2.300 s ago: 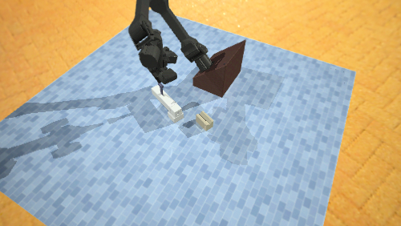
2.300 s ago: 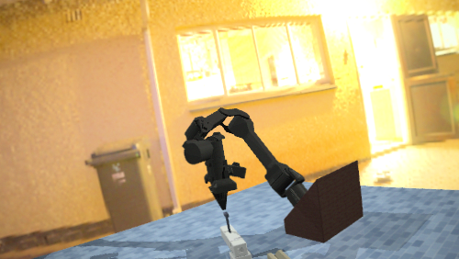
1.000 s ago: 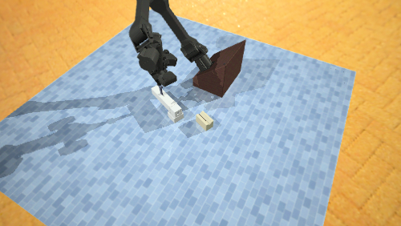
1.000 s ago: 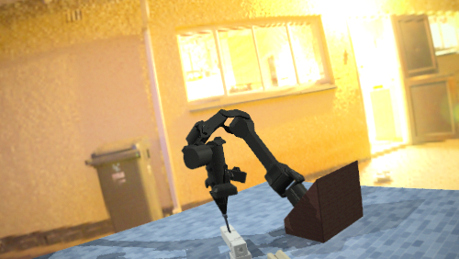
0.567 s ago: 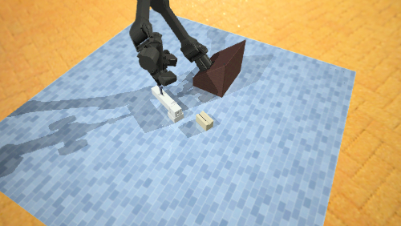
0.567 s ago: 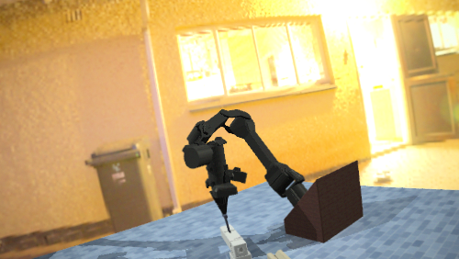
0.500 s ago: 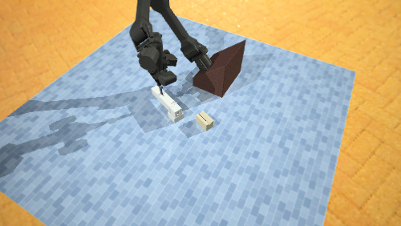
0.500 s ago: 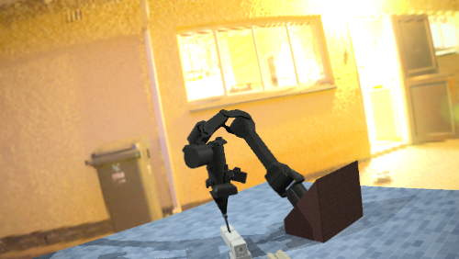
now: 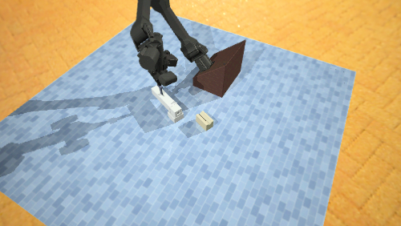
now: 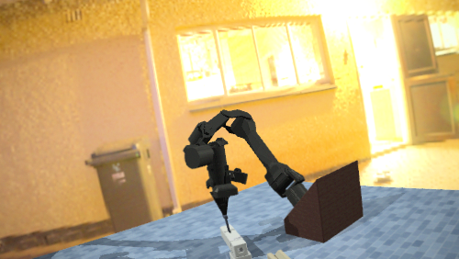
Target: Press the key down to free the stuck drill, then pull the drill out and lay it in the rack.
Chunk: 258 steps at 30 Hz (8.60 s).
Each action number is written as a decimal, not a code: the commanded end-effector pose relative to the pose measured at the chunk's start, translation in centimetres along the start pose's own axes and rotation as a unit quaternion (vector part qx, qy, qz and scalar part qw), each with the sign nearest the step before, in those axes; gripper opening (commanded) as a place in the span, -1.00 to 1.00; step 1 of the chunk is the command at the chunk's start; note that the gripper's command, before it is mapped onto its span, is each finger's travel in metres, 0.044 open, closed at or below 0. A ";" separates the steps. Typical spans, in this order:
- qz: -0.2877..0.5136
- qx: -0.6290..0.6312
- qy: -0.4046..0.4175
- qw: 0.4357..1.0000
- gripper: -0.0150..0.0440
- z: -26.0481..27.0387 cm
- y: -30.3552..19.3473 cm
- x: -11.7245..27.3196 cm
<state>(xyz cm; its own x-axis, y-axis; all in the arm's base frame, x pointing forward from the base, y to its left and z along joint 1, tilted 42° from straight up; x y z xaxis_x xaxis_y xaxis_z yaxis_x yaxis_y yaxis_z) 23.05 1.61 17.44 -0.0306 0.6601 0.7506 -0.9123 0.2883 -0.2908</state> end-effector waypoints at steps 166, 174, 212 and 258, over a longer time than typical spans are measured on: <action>-0.004 -0.706 0.020 0.708 -0.14 -18.8 0.1 -10.0; -0.004 -0.706 0.020 0.708 0.58 -18.7 0.1 -10.0; -0.006 -0.710 0.018 0.704 0.64 -17.2 0.1 -10.5; -0.005 -0.707 0.019 0.707 -0.49 -18.4 0.2 -10.2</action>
<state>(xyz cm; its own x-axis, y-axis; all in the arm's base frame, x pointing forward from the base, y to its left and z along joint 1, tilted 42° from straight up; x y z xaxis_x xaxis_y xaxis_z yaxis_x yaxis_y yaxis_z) 30.53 7.33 -1.03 0.0097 0.6667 0.7453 0.4049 0.6789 -0.6125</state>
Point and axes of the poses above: the point midway between the two fingers, 35 mm back from their tips, its own x axis back along the fingers, its own z axis across the jaws, y = z × x, the point moved 8 cm from there along x, back along the fingers
